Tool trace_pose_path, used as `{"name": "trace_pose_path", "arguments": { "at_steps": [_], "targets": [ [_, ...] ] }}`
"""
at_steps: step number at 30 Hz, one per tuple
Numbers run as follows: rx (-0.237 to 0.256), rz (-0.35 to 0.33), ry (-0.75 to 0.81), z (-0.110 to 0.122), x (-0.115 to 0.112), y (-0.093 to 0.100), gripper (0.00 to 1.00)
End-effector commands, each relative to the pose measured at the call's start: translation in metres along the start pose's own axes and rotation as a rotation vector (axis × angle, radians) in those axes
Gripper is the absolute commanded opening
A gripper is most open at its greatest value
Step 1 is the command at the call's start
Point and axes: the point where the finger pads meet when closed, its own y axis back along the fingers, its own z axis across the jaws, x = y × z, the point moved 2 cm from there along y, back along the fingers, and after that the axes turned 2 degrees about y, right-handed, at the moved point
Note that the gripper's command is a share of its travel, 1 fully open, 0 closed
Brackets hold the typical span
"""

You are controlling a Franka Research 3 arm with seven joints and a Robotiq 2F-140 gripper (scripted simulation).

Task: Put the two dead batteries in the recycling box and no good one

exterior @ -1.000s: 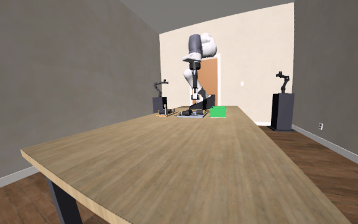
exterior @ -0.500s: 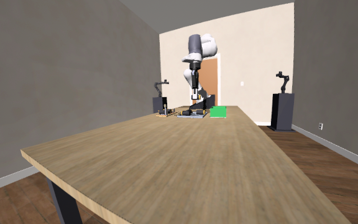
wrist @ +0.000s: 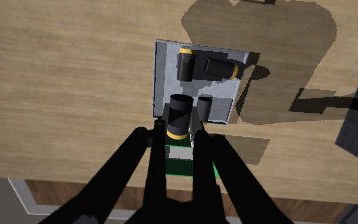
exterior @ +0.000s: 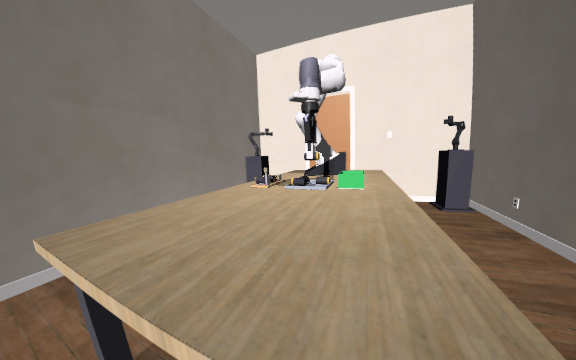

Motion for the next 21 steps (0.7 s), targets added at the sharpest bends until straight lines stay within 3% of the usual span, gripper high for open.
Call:
{"name": "trace_pose_path", "arguments": {
  "at_steps": [1,3,18,21],
  "targets": [
    [0.008,-0.001,0.012,0.006,0.019,0.002,0.16],
    [0.008,-0.001,0.012,0.006,0.019,0.002,0.16],
    [0.008,0.0,0.012,0.065,0.142,0.001,0.16],
    [0.008,0.0,0.012,0.069,0.151,0.001,0.16]
  ]
}}
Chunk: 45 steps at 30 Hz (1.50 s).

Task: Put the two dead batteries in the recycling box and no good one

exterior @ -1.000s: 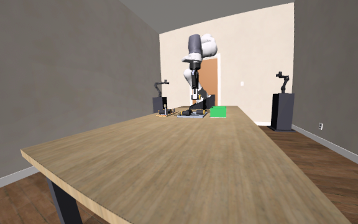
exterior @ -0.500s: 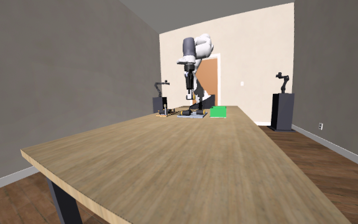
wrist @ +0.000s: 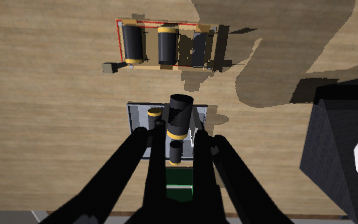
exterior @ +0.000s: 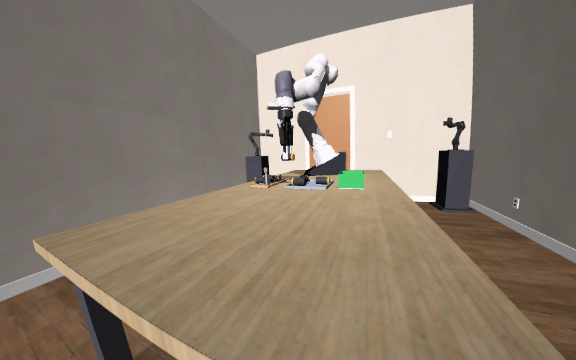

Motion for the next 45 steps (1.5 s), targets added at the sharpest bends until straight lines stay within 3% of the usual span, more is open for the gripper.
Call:
{"name": "trace_pose_path", "arguments": {
  "at_steps": [1,8,14,45],
  "targets": [
    [0.017,0.01,0.082,0.004,0.021,0.003,0.16],
    [0.017,0.01,0.082,0.024,0.073,0.003,0.16],
    [0.017,0.01,0.082,0.033,0.094,0.003,0.16],
    [0.016,0.01,0.106,0.034,0.097,-0.001,0.16]
  ]
}}
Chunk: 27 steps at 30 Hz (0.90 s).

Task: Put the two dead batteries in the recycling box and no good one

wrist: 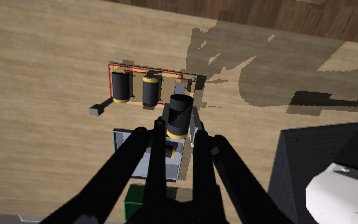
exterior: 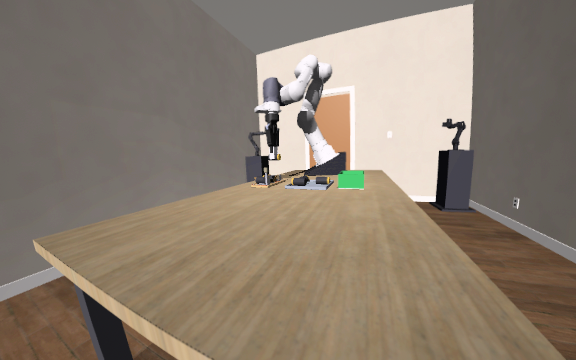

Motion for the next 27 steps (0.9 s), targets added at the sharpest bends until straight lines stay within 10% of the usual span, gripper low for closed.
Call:
{"name": "trace_pose_path", "arguments": {
  "at_steps": [1,9,27],
  "targets": [
    [0.004,0.002,0.012,-0.001,0.001,-0.01,0.16],
    [0.004,0.002,0.012,-0.001,0.001,-0.061,0.16],
    [0.004,0.002,0.012,-0.001,0.001,-0.061,0.16]
  ]
}}
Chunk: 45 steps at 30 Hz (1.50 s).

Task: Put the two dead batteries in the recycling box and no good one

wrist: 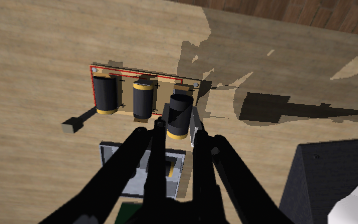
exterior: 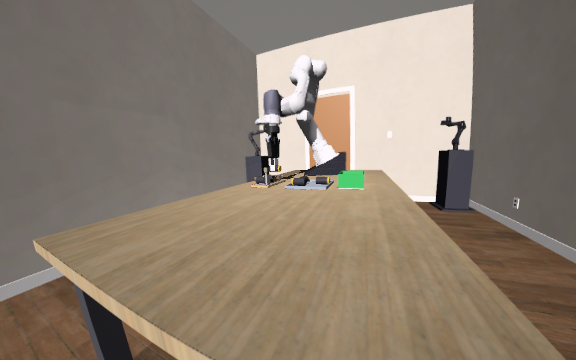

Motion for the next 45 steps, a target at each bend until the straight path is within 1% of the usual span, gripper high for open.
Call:
{"name": "trace_pose_path", "arguments": {
  "at_steps": [1,37,45],
  "targets": [
    [0.006,0.003,0.005,-0.0018,0.001,0.0003,0.16],
    [0.006,0.003,-0.022,-0.0018,0.0011,0.0003,0.16],
    [0.006,0.003,-0.022,-0.0031,0.0047,0.0003,0.16]
  ]
}}
